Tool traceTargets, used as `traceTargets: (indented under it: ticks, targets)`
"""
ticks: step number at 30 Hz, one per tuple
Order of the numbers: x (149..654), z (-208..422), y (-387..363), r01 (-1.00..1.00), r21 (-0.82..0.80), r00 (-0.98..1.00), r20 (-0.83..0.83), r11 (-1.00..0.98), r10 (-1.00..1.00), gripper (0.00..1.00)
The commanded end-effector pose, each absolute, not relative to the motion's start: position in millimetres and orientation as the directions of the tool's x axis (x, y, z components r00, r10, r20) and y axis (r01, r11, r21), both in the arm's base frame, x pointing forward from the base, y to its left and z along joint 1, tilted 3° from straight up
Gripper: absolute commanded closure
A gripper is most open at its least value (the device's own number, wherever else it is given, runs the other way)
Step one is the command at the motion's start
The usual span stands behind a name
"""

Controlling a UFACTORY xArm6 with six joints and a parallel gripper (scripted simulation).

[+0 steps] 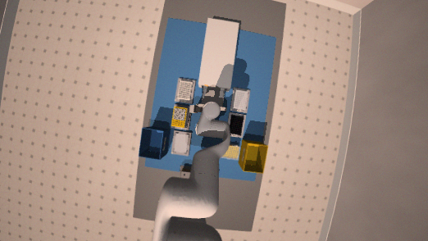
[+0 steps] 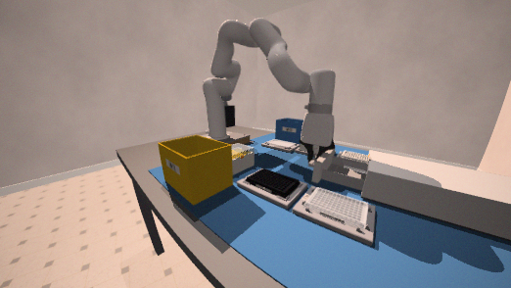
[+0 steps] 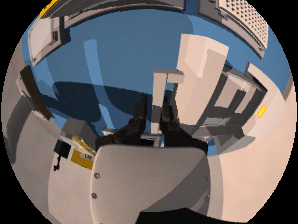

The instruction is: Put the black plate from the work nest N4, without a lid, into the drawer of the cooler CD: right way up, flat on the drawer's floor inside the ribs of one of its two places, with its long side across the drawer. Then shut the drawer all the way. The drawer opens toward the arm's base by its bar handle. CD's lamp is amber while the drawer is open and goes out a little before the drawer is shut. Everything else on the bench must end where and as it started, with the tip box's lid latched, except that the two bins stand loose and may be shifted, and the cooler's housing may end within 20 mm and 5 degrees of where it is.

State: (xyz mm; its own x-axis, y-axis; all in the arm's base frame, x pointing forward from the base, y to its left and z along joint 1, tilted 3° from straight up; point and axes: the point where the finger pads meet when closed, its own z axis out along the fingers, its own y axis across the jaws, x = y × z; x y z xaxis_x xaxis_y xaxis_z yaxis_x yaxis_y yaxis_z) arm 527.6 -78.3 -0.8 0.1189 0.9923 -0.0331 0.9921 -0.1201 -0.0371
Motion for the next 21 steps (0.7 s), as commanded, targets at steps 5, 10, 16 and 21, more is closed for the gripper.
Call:
traceTargets:
  ticks: [5, 10, 16, 21]
  targets:
    - [522.7, 1.6, -77.7, 0.992, -0.032, 0.119, -0.033, -0.120, 0.992, 0.79]
    - [514.5, 1.9, -76.7, 0.992, -0.032, 0.119, -0.033, -0.120, 0.992, 0.79]
    - [512.2, 2.0, -76.4, 0.992, -0.032, 0.119, -0.033, -0.120, 0.992, 0.79]
    - [507.3, 2.1, -75.8, 0.992, -0.032, 0.119, -0.033, -0.120, 0.992, 0.79]
